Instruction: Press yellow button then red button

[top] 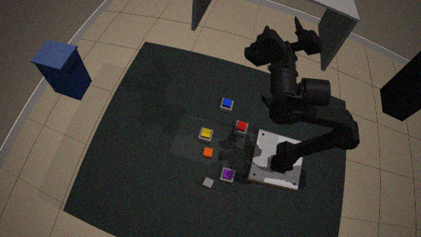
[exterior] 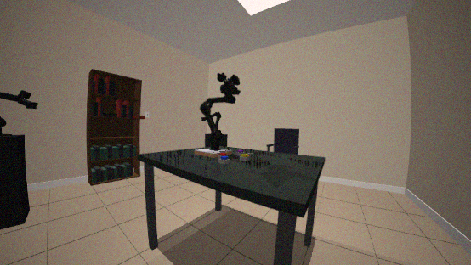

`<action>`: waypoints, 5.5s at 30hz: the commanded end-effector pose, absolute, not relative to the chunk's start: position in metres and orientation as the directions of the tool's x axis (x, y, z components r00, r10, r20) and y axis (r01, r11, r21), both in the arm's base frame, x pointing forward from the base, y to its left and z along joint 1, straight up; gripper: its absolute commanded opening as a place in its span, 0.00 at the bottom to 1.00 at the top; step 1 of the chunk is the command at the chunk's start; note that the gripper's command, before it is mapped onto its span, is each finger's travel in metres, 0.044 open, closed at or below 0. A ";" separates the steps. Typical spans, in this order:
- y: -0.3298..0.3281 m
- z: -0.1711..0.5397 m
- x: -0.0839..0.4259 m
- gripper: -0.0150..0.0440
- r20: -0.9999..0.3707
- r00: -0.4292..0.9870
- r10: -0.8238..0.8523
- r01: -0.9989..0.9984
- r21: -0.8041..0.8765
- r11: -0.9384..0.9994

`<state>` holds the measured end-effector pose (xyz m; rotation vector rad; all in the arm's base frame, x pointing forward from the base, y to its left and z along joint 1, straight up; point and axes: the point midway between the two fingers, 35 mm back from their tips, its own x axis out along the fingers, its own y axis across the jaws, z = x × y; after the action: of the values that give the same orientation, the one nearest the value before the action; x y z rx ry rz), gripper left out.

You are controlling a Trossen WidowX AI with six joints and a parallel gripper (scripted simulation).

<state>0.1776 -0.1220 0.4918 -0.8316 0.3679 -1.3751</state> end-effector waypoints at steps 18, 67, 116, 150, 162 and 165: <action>-0.091 0.421 0.374 0.93 0.124 0.719 -0.683 0.334 -0.925 0.183; -0.032 0.077 0.308 0.67 -1.000 0.029 -0.004 -0.039 -0.005 0.999; -0.032 0.040 0.308 0.29 -1.000 0.028 -0.004 -0.039 -0.005 0.999; -0.088 0.138 0.234 0.29 -1.000 0.023 -0.009 -0.039 -0.010 0.999; -0.108 0.102 0.187 0.29 -1.000 0.019 -0.011 -0.039 -0.012 0.999; -0.108 0.073 0.186 0.29 -1.000 0.019 -0.011 -0.039 -0.012 0.999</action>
<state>0.1901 -0.1092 0.0980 -0.0415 1.5400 0.0124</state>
